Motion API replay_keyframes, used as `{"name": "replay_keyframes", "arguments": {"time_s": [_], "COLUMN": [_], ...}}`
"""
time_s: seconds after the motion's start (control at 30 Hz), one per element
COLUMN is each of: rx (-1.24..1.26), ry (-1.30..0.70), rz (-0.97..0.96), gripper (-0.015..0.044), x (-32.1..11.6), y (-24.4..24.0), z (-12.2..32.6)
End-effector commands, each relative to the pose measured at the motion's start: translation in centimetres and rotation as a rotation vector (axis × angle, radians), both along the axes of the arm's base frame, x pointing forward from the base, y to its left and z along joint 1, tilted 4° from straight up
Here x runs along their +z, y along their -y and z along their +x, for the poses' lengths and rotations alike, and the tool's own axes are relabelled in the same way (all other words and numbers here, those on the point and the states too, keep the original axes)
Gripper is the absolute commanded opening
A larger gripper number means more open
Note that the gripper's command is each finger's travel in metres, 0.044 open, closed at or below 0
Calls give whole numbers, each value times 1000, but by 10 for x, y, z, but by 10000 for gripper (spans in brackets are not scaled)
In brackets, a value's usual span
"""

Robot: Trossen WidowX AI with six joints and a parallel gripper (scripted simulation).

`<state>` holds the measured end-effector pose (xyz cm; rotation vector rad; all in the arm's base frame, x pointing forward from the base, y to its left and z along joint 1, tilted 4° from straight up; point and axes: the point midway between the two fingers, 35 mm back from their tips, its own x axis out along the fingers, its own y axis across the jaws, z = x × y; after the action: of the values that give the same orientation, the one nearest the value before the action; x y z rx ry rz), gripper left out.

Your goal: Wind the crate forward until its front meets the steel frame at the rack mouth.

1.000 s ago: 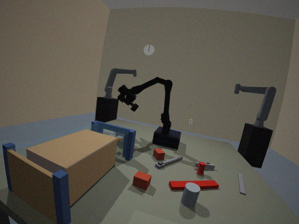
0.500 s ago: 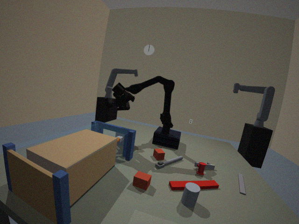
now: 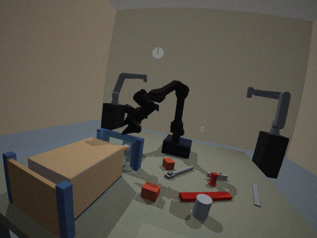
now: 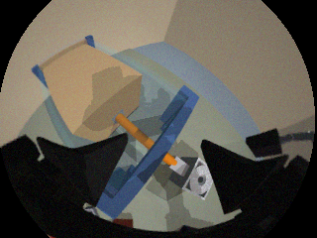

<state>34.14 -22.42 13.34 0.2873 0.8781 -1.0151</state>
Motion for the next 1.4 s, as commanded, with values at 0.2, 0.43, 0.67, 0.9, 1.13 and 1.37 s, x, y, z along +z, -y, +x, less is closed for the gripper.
{"name": "replay_keyframes", "arguments": {"time_s": [0.2, 0.43, 0.67, 0.9, 1.13, 1.37], "rx": [760, 1268, 1844, 2484, 2710, 2710], "ry": [-282, -454, -648, -824, -877, -877], "rz": [21, -1, -85, -222, -279, -279], "gripper": [440, 440, 440, 440, 440, 440], "x": [-21, -40, -61, -81, -88, -91], "y": [-156, -277, -386, -486, -514, -515], "z": [54, 49, 13, -60, -93, -92]}}
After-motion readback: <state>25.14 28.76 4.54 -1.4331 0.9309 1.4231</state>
